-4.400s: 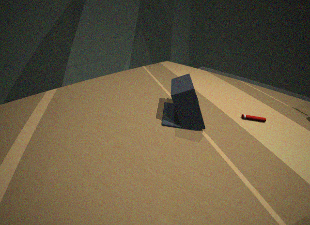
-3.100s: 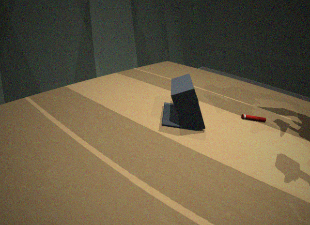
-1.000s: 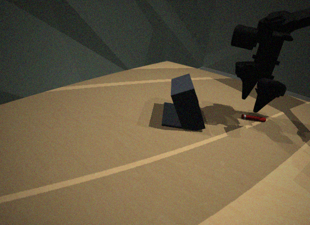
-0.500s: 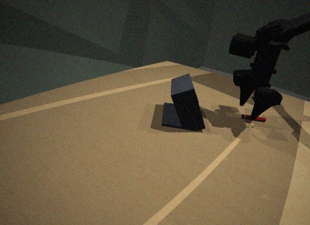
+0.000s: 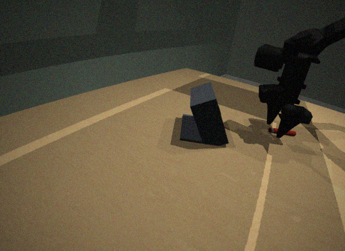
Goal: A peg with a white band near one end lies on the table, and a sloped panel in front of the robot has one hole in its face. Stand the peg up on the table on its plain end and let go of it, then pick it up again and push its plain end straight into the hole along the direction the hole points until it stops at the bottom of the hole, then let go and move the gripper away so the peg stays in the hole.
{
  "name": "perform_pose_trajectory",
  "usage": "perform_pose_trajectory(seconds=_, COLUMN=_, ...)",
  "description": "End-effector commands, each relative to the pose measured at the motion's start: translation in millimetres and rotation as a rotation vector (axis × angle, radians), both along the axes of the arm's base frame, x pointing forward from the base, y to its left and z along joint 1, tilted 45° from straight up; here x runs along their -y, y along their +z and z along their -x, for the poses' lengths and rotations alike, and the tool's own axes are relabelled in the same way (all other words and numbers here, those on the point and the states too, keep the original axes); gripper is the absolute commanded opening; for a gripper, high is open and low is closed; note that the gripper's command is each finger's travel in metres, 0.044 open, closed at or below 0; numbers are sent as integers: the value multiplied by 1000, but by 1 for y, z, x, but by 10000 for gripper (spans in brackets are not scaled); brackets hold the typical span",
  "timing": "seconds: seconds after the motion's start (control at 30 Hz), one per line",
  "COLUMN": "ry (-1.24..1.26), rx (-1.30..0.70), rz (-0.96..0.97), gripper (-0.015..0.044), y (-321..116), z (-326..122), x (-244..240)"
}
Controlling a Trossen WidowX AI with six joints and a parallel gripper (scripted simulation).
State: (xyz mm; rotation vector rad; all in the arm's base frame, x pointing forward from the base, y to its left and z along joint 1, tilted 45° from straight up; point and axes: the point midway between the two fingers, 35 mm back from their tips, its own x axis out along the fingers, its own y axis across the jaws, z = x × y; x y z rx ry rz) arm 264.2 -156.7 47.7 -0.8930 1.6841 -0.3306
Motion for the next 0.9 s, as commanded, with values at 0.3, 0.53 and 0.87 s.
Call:
perform_pose_trajectory(seconds=0.3, ry=1, rx=-6, rz=2, gripper=110, y=-1, z=1, x=1)
perform_pose_trajectory(seconds=0.53, ry=1, rx=-6, rz=2, gripper=97, y=-1, z=1, x=1)
perform_pose_trajectory(seconds=0.87, ry=1, rx=-6, rz=2, gripper=51, y=-1, z=1, x=1)
